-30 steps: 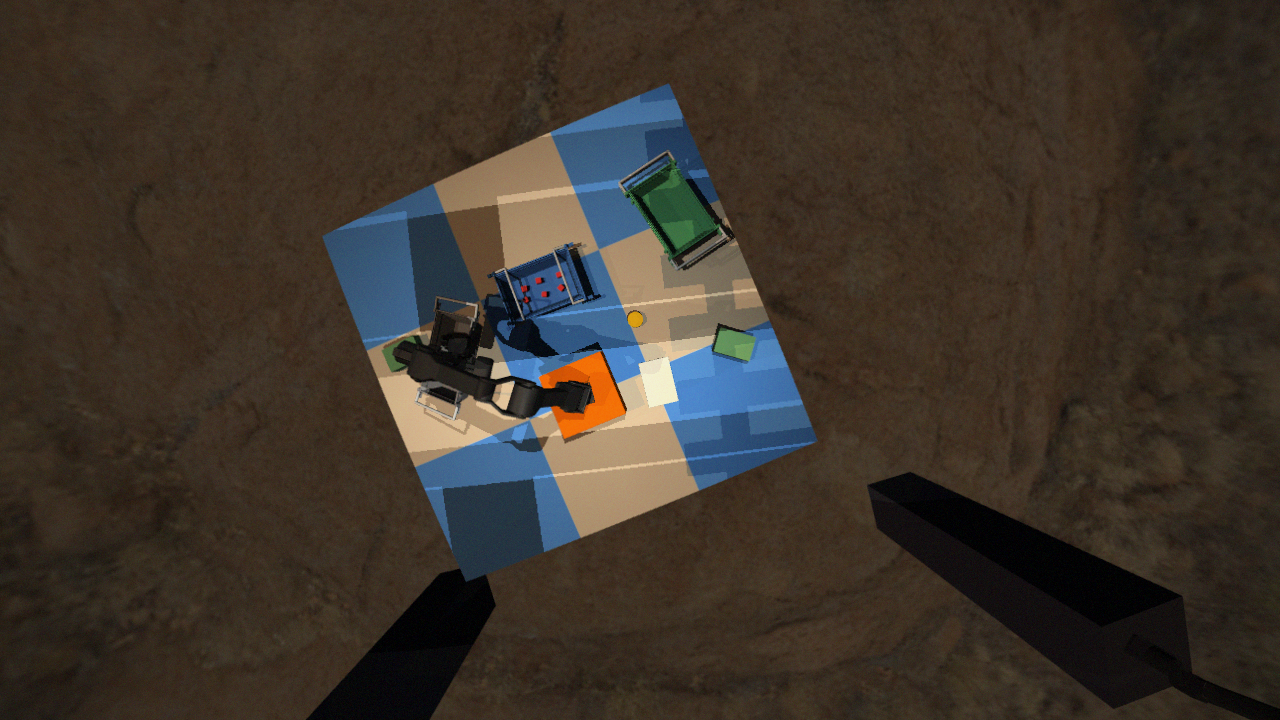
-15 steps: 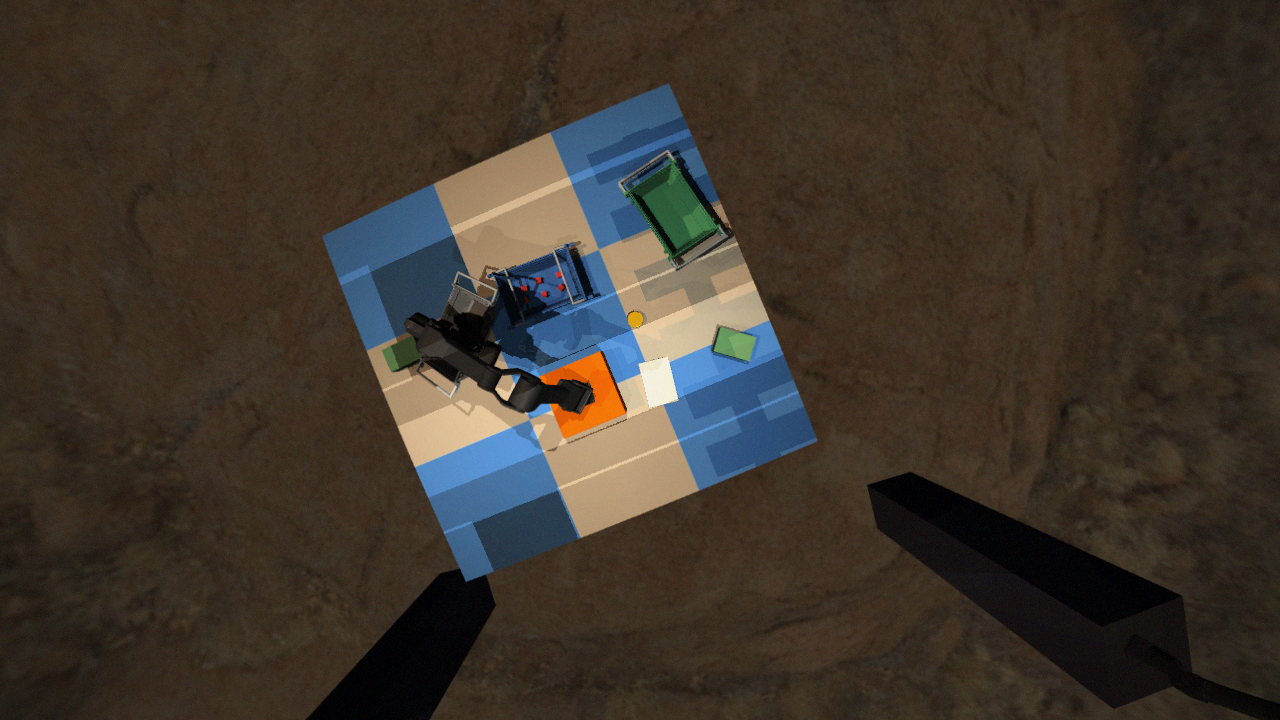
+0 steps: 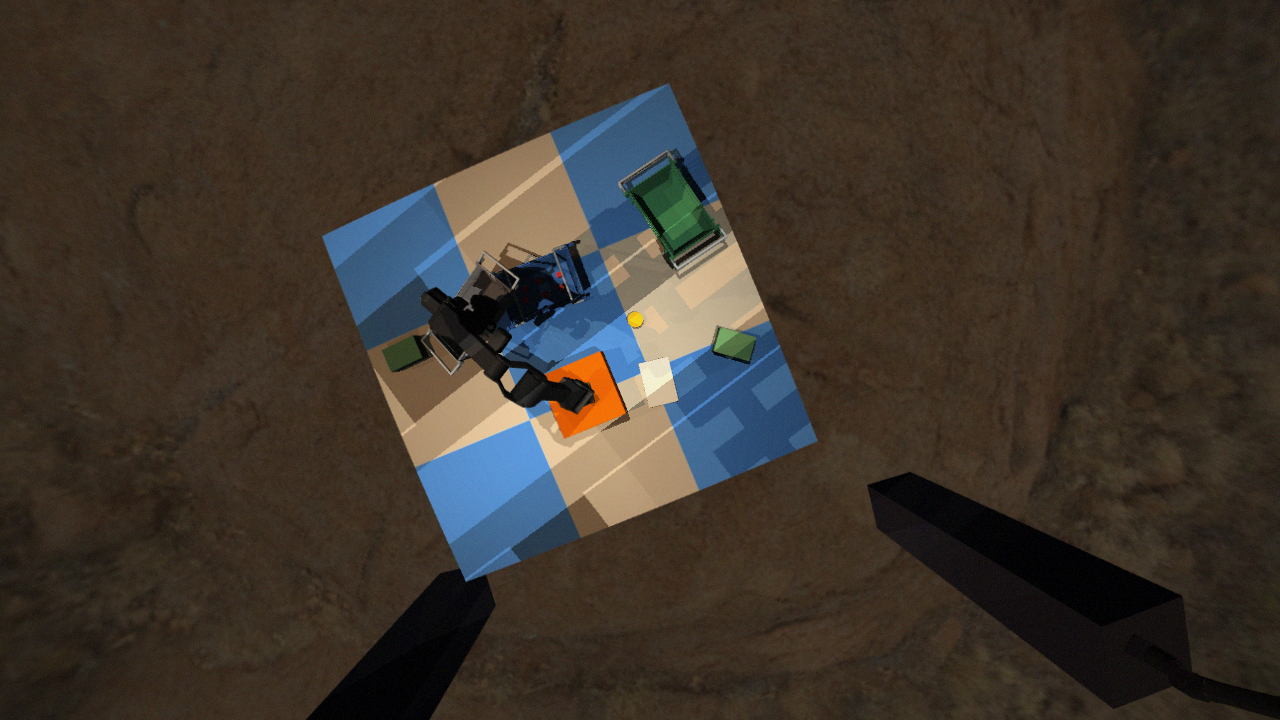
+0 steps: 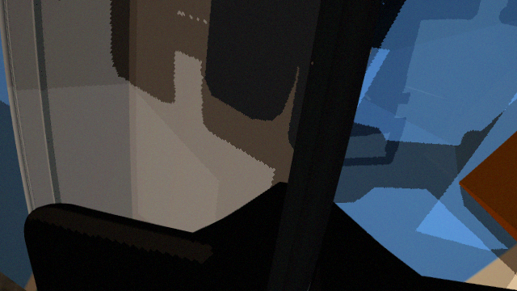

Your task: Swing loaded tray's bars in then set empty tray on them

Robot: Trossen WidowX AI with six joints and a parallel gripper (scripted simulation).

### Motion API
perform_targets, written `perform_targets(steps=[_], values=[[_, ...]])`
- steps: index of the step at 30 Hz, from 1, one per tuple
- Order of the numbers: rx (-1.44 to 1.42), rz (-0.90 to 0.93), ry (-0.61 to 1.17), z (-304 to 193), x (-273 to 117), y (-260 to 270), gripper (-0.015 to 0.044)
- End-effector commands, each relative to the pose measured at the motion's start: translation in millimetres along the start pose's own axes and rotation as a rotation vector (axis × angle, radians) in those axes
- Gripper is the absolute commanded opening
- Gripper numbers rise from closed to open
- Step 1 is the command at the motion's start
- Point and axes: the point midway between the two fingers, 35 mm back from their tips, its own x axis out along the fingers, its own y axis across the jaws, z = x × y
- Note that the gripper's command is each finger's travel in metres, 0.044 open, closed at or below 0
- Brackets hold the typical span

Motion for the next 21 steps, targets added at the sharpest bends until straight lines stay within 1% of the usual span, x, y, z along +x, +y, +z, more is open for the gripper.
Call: perform_targets(steps=[1,21], values=[[0.066,0.018,0.002,17,-4,-1,0.0],[0.34,0.019,-0.004,93,-5,-18,0.0]])
